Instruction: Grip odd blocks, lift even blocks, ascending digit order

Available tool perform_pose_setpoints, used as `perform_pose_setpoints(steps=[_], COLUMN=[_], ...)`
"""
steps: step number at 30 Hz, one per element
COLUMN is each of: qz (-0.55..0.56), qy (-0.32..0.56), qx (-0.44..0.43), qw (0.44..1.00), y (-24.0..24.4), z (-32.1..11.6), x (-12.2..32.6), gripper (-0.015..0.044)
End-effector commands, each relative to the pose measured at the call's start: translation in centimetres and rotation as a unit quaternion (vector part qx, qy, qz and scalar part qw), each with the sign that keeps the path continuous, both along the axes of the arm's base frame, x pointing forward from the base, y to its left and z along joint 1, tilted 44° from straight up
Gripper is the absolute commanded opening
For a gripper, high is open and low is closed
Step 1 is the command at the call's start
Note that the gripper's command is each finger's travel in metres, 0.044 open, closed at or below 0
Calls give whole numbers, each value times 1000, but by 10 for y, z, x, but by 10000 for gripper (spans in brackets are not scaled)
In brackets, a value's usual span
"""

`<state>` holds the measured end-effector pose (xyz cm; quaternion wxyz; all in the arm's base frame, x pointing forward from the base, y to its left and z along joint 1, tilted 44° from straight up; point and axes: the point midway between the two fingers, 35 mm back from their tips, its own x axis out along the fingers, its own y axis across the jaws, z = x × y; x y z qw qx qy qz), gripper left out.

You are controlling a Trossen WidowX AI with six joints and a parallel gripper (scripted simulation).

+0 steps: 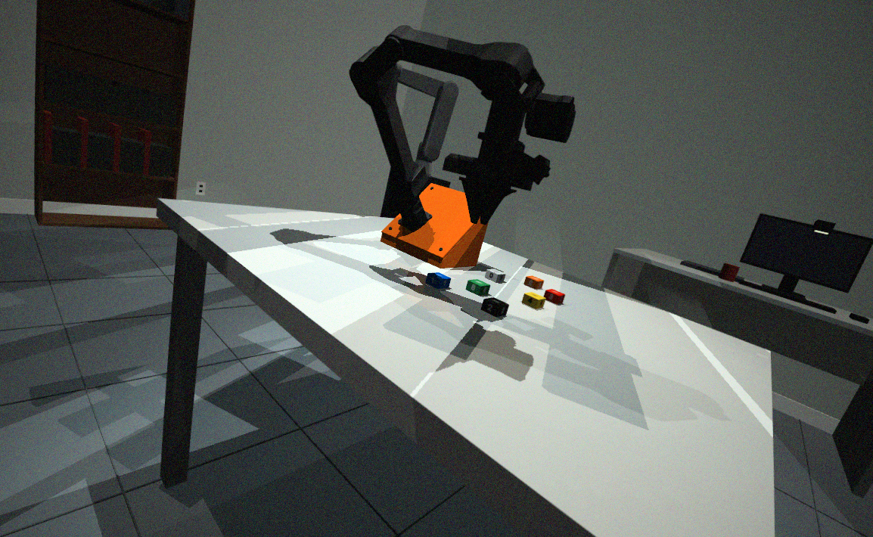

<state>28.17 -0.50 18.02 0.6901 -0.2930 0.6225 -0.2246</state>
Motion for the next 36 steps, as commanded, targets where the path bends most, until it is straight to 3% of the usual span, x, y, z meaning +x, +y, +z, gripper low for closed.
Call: perform_pose_setpoints(steps=[1, 9, 16, 20, 36], qz=[1, 1, 1, 1, 1], qy=[5, 5, 4, 4, 4], qx=[-3, -3, -4, -5, -5], qw=[1000, 1000, 1000, 1000, 1000], y=[7, 9, -40, -46, -61], z=[-6, -9, -61, -67, -83], x=[48, 65, 75, 75, 78], gripper=[120, 120, 304, 400, 400])
